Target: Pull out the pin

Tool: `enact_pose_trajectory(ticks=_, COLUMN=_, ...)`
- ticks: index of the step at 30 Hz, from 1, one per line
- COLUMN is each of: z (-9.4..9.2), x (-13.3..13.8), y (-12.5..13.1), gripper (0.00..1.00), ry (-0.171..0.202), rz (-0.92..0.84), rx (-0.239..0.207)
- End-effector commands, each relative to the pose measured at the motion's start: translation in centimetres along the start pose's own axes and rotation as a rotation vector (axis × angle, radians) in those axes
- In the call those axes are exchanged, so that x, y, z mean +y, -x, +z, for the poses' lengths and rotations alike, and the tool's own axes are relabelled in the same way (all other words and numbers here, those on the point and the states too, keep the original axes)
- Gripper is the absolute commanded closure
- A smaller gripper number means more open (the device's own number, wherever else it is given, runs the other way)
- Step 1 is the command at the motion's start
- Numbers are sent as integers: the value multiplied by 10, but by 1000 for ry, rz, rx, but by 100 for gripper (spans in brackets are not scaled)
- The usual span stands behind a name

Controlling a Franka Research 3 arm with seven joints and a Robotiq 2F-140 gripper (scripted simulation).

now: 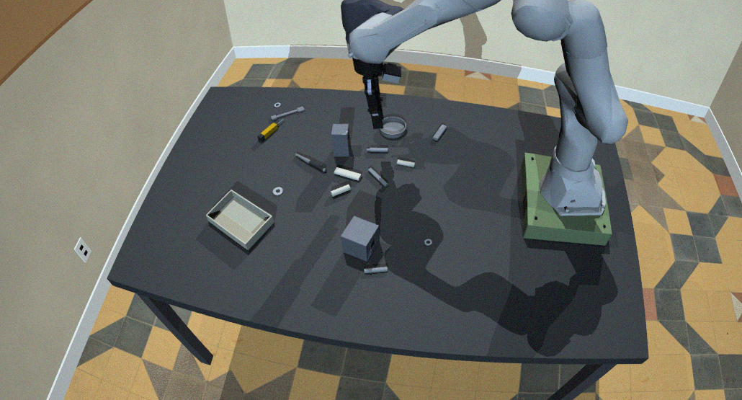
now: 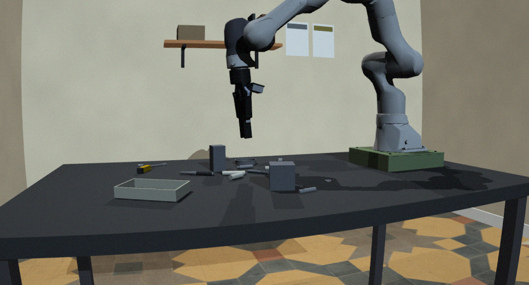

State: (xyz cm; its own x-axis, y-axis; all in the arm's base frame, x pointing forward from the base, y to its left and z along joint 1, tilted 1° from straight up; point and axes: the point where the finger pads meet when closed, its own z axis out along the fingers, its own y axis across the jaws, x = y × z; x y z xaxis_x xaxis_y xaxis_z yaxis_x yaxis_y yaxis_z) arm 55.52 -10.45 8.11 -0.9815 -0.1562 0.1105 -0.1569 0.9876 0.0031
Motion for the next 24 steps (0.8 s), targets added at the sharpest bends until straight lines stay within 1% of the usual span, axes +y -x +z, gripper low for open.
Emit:
enact_pose_trajectory(ticks=1, z=0, x=1, y=-4, gripper=72, ry=1, rz=9, rx=13)
enact_pose_trajectory(ticks=8, z=0, x=1, y=-4, gripper=72, ry=1, rz=9, rx=13)
enact_pose_trajectory(ticks=14, z=-8, x=0, y=-5, gripper=72, ry=-3, rz=10, rx=14)
enact_pose_trajectory(ticks=24, z=-8, x=0, y=-5, gripper=72, ry=-3, rz=10, rx=14)
